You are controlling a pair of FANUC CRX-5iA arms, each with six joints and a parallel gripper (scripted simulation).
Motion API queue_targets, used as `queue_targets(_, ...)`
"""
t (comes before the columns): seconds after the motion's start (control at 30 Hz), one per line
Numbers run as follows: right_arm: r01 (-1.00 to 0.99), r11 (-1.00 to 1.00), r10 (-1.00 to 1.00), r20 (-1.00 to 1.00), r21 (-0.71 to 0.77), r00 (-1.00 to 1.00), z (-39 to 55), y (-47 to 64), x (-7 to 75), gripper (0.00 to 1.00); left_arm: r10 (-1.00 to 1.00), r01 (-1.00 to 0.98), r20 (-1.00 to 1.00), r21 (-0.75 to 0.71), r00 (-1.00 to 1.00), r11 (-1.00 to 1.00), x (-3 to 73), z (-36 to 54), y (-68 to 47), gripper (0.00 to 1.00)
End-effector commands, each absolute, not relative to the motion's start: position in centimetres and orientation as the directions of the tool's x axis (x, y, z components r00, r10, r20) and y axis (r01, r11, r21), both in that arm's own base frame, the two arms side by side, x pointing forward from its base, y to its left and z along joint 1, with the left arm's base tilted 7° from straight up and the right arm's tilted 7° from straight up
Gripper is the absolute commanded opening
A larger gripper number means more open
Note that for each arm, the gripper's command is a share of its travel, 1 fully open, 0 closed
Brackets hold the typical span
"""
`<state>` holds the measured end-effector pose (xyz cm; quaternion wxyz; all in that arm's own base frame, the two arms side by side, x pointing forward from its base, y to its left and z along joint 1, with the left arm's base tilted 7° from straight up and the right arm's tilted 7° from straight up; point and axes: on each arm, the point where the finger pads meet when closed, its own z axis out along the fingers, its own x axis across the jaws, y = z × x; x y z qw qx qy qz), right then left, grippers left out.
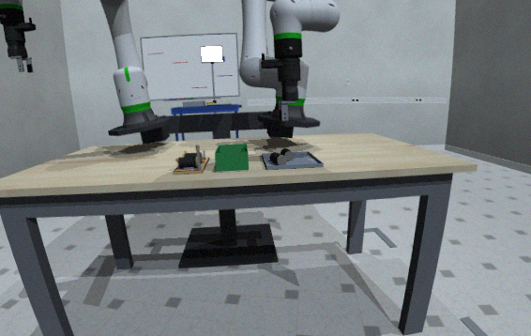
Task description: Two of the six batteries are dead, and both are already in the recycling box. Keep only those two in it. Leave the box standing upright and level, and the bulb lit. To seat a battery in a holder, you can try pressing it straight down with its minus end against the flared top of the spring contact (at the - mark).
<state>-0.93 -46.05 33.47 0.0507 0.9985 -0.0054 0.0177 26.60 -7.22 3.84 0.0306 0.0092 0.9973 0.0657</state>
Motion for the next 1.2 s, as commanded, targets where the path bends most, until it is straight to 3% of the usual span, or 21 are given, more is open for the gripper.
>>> queue_targets(0.0,-0.025,-0.993,-0.022,0.031,0.114,0.999,34.29,-45.98,-1.5,1.0,0.035,0.027,-0.078,0.105,-0.996,0.994,27.13,4.69,-6.55,0.9)
queue_targets(0.6,-0.025,-0.993,-0.022,0.031,0.114,0.999,34.29,-45.98,-1.5,1.0,0.095,0.087,-0.072,0.109,-0.993,0.99,27.14,4.69,-6.46,0.9)
queue_targets(0.87,-0.025,-0.993,-0.022,0.031,0.114,0.999,34.29,-45.98,-1.5,1.0,0.347,0.34,-0.041,0.124,-0.937,0.932,27.16,4.68,-6.48,0.9)
queue_targets(1.17,-0.025,-0.993,-0.022,0.031,0.114,0.999,34.29,-45.98,-1.5,1.0,0.668,0.663,0.007,0.13,-0.744,0.737,27.14,4.67,-6.49,0.9)
